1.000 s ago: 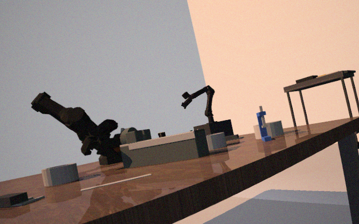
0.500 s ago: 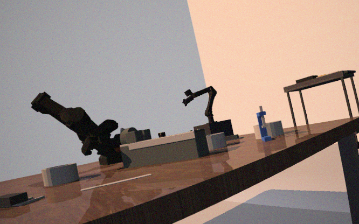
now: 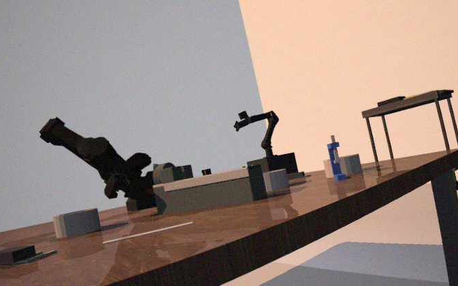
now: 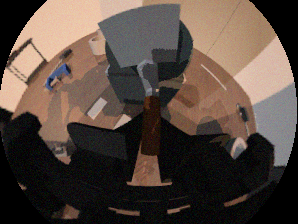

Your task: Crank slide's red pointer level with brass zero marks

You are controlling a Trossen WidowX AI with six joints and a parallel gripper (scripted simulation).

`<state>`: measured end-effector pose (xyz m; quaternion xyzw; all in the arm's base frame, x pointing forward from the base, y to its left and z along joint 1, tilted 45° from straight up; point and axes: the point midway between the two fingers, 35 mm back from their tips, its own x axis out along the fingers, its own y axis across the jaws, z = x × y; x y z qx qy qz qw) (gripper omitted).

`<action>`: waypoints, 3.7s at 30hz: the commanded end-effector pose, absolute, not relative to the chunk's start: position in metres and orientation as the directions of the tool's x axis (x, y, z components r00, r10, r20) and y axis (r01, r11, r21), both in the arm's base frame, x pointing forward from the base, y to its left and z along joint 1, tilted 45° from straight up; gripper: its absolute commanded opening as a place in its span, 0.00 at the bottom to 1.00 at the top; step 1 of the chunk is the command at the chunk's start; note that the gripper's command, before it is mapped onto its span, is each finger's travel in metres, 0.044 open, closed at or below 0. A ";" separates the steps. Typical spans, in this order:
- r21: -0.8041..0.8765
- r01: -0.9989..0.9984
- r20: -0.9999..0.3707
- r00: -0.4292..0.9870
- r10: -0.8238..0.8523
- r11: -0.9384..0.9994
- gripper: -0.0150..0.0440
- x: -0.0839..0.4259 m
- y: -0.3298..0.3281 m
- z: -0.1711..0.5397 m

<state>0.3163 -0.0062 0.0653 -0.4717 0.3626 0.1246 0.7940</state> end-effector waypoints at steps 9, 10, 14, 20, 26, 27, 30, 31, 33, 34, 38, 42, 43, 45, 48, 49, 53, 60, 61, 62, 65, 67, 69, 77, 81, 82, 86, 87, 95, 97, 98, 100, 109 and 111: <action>-0.643 -0.561 -0.711 0.690 -0.134 0.522 0.25 0.311 -0.003 0.057; -0.643 -0.561 -0.711 0.690 -0.134 0.522 0.25 0.311 -0.003 0.057; -0.642 -0.561 -0.711 0.690 -0.134 0.522 0.25 0.311 -0.003 0.057; -0.642 -0.561 -0.711 0.690 -0.134 0.522 0.25 0.311 -0.002 0.056; -0.642 -0.561 -0.711 0.690 -0.134 0.522 0.25 0.310 -0.002 0.056; -0.642 -0.561 -0.711 0.690 -0.134 0.522 0.25 0.310 -0.001 0.056; -0.642 -0.561 -0.711 0.690 -0.134 0.522 0.25 0.310 -0.001 0.056; -0.642 -0.561 -0.711 0.690 -0.134 0.522 0.25 0.310 -0.001 0.056; -0.642 -0.561 -0.711 0.690 -0.134 0.522 0.25 0.309 -0.001 0.055; -0.642 -0.561 -0.711 0.690 -0.134 0.522 0.25 0.309 -0.001 0.055; -0.642 -0.561 -0.711 0.690 -0.134 0.522 0.25 0.309 0.000 0.055; -0.642 -0.561 -0.712 0.690 -0.134 0.522 0.25 0.308 0.000 0.055; -0.642 -0.561 -0.712 0.690 -0.134 0.522 0.25 0.308 0.001 0.054; -0.642 -0.561 -0.712 0.690 -0.134 0.522 0.25 0.308 0.001 0.054; -0.642 -0.561 -0.712 0.690 -0.134 0.522 0.25 0.307 0.002 0.054; -0.642 -0.561 -0.712 0.690 -0.134 0.522 0.25 0.307 0.002 0.054; -0.642 -0.561 -0.712 0.690 -0.134 0.522 0.25 0.306 0.003 0.053; -0.642 -0.561 -0.712 0.690 -0.134 0.523 0.25 0.304 0.006 0.053; -0.642 -0.561 -0.712 0.690 -0.134 0.523 0.25 0.304 0.006 0.053; -0.642 -0.561 -0.712 0.690 -0.134 0.523 0.25 0.304 0.007 0.053; -0.642 -0.561 -0.712 0.689 -0.133 0.523 0.25 0.302 0.009 0.053; -0.641 -0.561 -0.712 0.689 -0.133 0.523 0.25 0.301 0.010 0.053; -0.641 -0.561 -0.712 0.689 -0.133 0.523 0.25 0.300 0.012 0.053; -0.641 -0.562 -0.712 0.689 -0.133 0.523 0.25 0.295 0.021 0.054; -0.640 -0.562 -0.713 0.689 -0.132 0.524 0.25 0.293 0.026 0.056; -0.640 -0.562 -0.713 0.689 -0.132 0.524 0.25 0.292 0.027 0.057; -0.640 -0.562 -0.713 0.689 -0.132 0.524 0.25 0.290 0.033 0.060; -0.640 -0.562 -0.713 0.689 -0.132 0.524 0.25 0.290 0.034 0.061; -0.640 -0.562 -0.713 0.689 -0.132 0.524 0.25 0.289 0.042 0.072; -0.640 -0.562 -0.713 0.689 -0.132 0.524 0.25 0.290 0.043 0.075; -0.639 -0.562 -0.713 0.689 -0.132 0.524 0.25 0.290 0.043 0.076; -0.639 -0.562 -0.713 0.689 -0.131 0.525 0.25 0.290 0.044 0.079; -0.639 -0.562 -0.713 0.689 -0.131 0.525 0.25 0.293 0.045 0.089; -0.640 -0.562 -0.713 0.689 -0.131 0.525 0.25 0.293 0.045 0.091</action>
